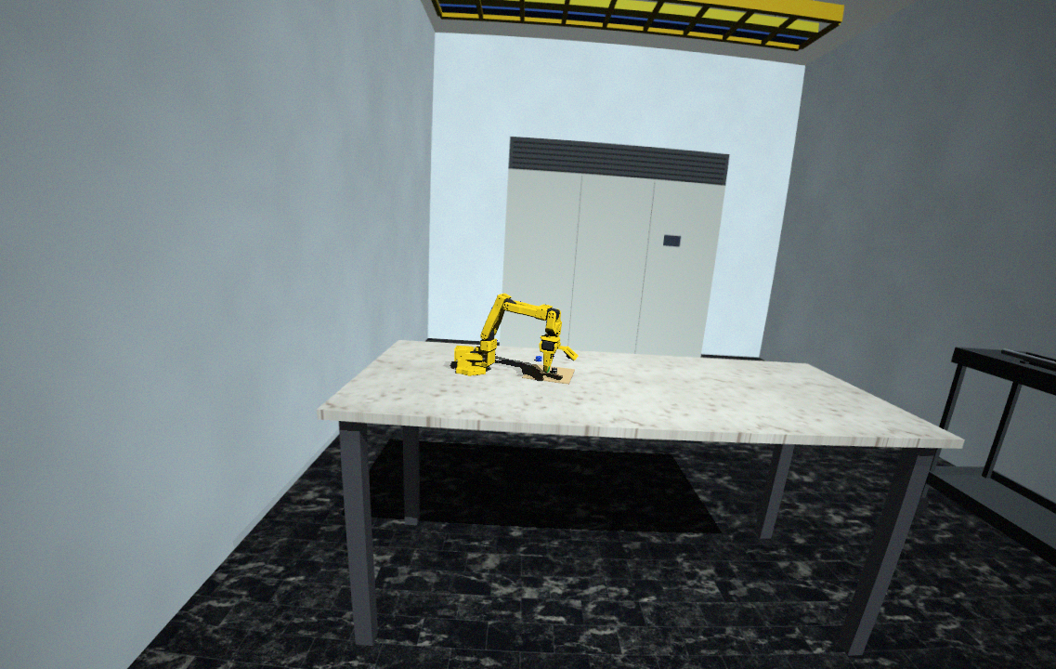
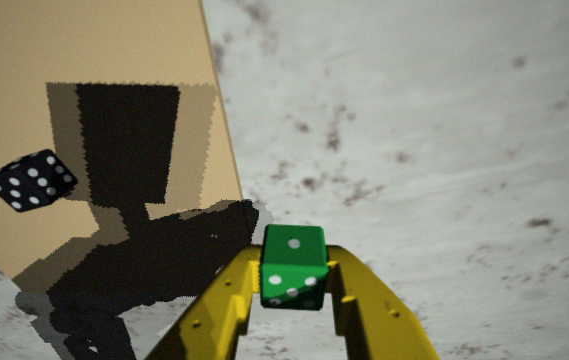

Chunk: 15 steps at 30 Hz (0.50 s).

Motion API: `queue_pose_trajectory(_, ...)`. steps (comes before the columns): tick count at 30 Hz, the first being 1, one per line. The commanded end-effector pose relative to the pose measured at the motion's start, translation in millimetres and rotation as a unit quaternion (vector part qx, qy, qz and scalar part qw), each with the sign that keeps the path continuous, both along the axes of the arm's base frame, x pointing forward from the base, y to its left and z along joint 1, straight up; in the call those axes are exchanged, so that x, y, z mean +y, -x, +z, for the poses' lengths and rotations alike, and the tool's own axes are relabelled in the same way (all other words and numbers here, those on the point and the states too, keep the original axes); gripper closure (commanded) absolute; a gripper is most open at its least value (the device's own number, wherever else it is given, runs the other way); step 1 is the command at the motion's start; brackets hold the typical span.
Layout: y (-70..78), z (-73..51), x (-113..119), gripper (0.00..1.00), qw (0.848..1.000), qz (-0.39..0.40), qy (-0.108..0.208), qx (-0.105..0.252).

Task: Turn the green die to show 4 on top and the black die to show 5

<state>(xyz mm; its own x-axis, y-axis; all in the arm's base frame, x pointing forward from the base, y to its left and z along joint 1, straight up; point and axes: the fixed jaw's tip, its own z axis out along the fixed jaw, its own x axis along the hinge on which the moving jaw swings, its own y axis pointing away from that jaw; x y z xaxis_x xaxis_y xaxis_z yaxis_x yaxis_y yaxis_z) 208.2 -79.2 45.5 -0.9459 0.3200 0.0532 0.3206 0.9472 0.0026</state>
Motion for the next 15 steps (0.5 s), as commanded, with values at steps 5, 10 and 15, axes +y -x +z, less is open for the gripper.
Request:
queue_pose_trajectory(5,-7.2,16.4,-4.5,1.00,0.999,0.004,0.016,-0.039)
queue_pose_trajectory(10,-7.0,16.3,-4.4,1.00,0.999,0.016,0.016,-0.039)
queue_pose_trajectory(15,-6.6,16.3,-4.3,1.00,0.998,0.045,0.016,-0.039)
